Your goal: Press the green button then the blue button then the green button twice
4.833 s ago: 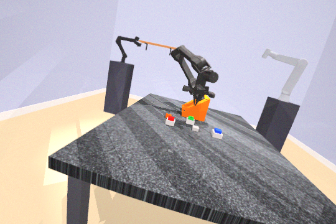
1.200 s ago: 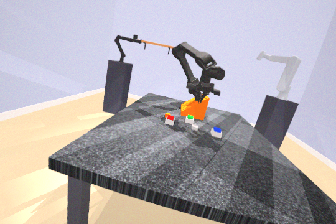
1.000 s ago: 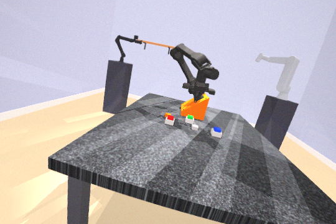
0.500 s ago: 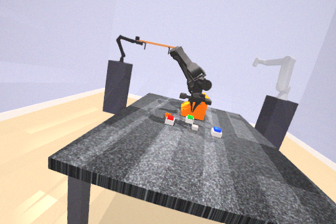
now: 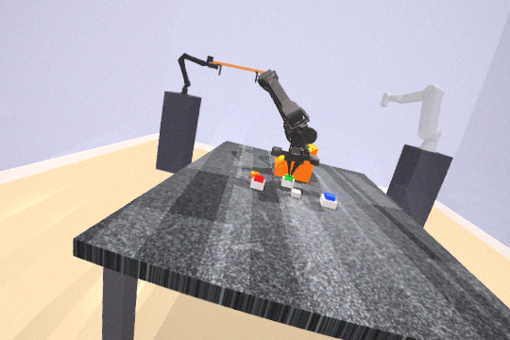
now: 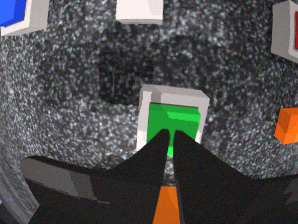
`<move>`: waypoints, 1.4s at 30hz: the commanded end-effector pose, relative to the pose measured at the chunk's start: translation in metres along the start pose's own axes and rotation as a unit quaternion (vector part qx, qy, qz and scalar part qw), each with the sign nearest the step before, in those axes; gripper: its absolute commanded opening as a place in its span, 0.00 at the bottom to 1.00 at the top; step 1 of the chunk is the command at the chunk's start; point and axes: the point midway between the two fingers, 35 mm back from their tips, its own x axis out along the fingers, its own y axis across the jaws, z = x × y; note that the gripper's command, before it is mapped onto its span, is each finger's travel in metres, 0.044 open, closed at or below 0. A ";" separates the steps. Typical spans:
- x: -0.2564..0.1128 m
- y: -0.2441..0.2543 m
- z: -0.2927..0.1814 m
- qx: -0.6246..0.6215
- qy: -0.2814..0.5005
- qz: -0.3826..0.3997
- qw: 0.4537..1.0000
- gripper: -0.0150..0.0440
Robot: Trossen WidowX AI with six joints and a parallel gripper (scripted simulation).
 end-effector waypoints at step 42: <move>-0.008 0.000 0.000 -0.002 0.000 -0.002 1.000 0.29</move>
